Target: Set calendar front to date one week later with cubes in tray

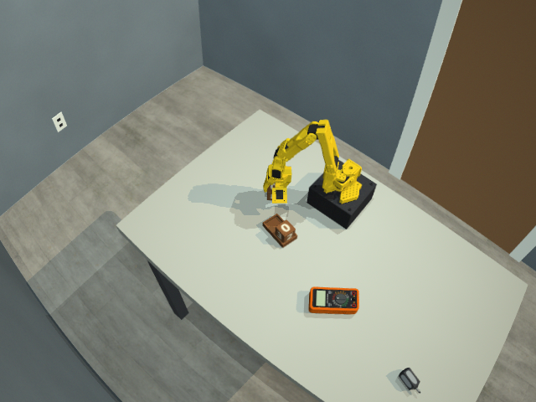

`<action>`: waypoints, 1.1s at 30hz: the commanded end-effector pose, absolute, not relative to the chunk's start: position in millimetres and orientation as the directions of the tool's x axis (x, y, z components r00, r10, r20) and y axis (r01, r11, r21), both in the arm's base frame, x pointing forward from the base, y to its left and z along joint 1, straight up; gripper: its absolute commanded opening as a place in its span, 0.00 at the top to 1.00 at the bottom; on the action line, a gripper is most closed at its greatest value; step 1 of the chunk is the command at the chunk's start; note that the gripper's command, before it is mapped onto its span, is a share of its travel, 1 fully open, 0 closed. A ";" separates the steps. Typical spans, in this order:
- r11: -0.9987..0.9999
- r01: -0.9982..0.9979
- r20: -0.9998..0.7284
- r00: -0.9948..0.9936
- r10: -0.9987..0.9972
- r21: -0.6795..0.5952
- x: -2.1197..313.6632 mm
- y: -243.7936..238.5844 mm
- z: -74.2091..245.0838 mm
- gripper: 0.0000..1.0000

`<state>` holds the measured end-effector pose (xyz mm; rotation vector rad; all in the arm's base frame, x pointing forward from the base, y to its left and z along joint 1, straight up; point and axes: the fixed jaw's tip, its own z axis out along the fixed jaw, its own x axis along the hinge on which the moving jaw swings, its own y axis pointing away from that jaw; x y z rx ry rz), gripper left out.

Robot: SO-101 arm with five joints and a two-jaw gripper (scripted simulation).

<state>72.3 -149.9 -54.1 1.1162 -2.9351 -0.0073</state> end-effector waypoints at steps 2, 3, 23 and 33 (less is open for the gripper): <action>0.753 -0.658 -0.005 -0.753 -0.658 0.019 71.8 -148.5 -55.6 0.87; 0.753 -0.658 -0.005 -0.753 -0.658 0.019 71.8 -148.5 -55.6 0.88; 0.753 -0.658 -0.005 -0.753 -0.658 0.019 71.8 -148.6 -54.7 1.00; 0.753 -0.658 -0.005 -0.753 -0.658 0.019 71.8 -149.7 -33.8 1.00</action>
